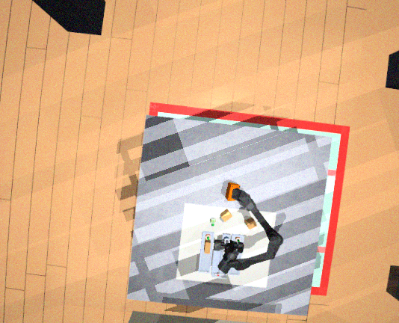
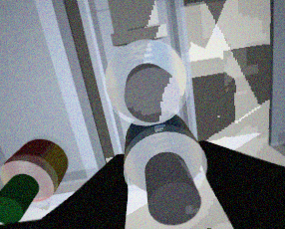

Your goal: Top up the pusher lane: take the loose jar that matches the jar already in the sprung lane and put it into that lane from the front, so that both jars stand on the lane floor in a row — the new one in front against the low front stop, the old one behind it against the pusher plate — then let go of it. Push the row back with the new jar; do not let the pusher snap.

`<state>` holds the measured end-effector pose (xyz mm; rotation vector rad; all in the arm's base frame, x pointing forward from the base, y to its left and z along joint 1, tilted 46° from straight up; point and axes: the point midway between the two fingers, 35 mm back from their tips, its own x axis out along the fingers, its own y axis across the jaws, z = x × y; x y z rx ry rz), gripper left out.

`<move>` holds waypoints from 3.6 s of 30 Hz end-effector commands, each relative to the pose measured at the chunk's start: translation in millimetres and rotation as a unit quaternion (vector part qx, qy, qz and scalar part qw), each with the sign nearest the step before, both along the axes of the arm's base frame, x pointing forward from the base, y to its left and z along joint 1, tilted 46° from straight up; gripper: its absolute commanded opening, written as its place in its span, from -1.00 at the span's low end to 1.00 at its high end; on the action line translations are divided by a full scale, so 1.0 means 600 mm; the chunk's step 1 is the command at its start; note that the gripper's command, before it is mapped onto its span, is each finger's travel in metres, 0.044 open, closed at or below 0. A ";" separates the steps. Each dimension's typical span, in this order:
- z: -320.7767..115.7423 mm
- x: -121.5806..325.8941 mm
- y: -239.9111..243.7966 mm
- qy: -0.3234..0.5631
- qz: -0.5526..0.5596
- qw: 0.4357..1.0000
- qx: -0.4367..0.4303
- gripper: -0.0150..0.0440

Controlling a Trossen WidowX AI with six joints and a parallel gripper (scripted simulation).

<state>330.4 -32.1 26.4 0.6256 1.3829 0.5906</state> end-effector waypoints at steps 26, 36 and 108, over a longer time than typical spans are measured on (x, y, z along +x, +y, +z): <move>-0.004 0.007 0.016 -0.010 0.005 1.000 0.004 -0.49; -0.004 0.007 0.016 -0.010 0.005 1.000 0.004 -0.49; -0.009 -0.008 0.019 -0.010 0.005 1.000 0.004 -0.49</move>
